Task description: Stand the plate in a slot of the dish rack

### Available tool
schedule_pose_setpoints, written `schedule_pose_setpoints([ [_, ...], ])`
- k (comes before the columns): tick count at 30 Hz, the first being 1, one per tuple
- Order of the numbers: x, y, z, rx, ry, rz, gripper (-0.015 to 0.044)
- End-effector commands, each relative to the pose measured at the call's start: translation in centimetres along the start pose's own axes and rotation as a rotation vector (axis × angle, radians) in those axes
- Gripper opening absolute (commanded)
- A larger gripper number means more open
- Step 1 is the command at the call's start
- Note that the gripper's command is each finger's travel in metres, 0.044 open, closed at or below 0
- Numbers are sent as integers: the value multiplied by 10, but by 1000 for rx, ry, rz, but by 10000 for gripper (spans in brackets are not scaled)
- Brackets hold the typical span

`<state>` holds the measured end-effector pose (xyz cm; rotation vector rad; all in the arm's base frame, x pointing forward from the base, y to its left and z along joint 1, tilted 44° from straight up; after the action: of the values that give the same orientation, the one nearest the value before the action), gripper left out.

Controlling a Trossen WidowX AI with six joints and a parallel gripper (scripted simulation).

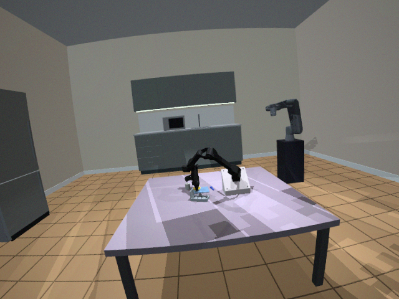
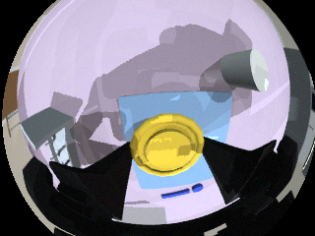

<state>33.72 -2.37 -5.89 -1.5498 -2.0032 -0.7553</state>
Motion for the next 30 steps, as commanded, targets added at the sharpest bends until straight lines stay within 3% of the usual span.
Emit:
schedule_pose_setpoints([
  [1,-6,7,-28,-18,-20,-10,39],
  [3,-6,9,-39,-18,-22,-10,0],
  [12,-8,9,-92,-17,-24,-9,0],
  [30,-5,7,-161,-16,-18,-10,0],
])
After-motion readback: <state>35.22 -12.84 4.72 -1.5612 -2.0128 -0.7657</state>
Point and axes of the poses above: the point midway between the two fingers, 35 mm back from their tips, its own z axis out along the fingers, its own x axis across the jaws, y = z × x, the point moved 4 cm from there along -z, back along the fingers, and after that the axes turned 11 degrees about -z, right-handed, at the moved point
